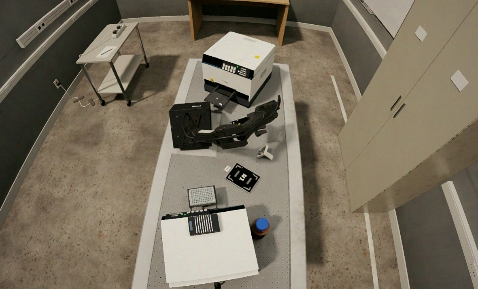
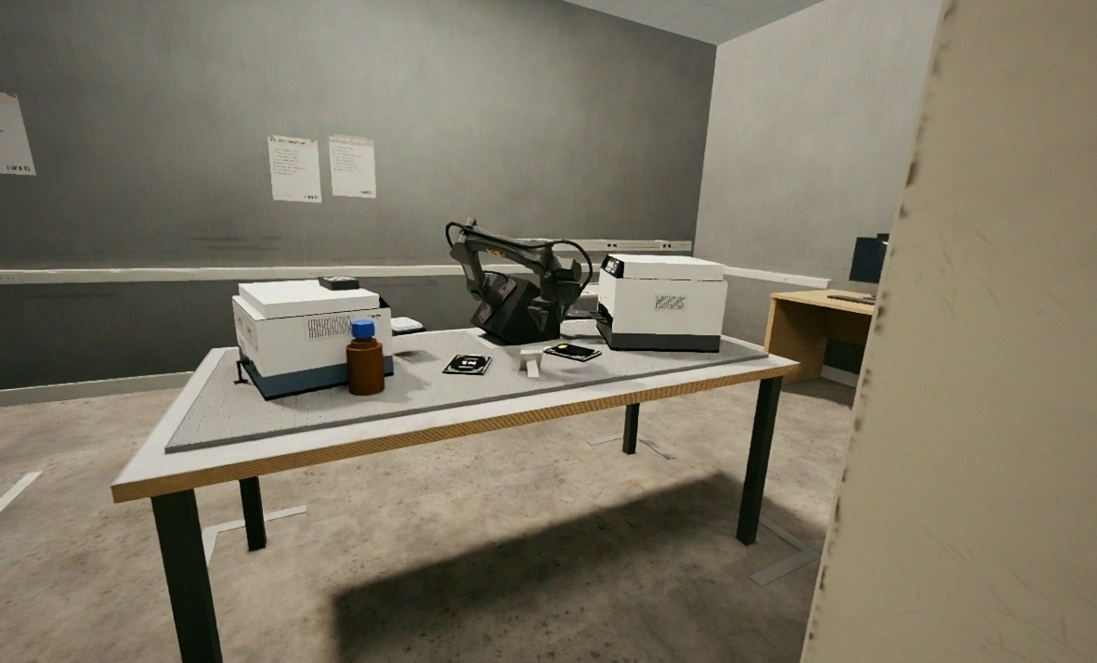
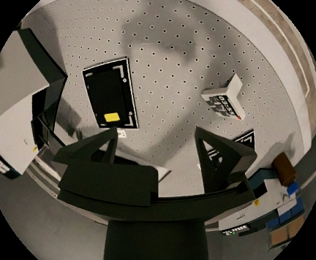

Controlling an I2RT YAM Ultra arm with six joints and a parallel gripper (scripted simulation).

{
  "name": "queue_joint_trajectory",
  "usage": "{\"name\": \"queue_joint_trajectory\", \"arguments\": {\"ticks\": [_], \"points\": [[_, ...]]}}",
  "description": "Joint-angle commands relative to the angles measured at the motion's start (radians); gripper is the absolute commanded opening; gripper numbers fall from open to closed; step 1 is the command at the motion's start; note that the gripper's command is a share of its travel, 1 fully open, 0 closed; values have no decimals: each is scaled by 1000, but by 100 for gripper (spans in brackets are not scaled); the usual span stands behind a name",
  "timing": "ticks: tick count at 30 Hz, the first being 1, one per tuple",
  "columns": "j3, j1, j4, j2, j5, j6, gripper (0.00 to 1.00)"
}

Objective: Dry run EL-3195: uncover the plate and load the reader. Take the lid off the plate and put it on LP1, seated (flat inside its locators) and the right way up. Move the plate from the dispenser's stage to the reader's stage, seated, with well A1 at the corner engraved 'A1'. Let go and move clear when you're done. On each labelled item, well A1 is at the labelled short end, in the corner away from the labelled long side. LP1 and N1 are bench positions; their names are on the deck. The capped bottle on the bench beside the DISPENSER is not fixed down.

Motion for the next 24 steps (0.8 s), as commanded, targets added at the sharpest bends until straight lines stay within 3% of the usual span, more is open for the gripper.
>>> {"name": "queue_joint_trajectory", "arguments": {"ticks": [1, 5, 6, 14, 16, 24], "points": [[11, -11, -21, -52, 5, -43, 100], [26, -25, -35, -86, 18, -74, 100], [-20, -45, -28, -103, -14, -85, 100], [6, -61, -47, -157, 9, -134, 100], [-28, -97, -42, -184, -15, -150, 100], [12, -136, -66, -255, 12, -215, 100]]}}
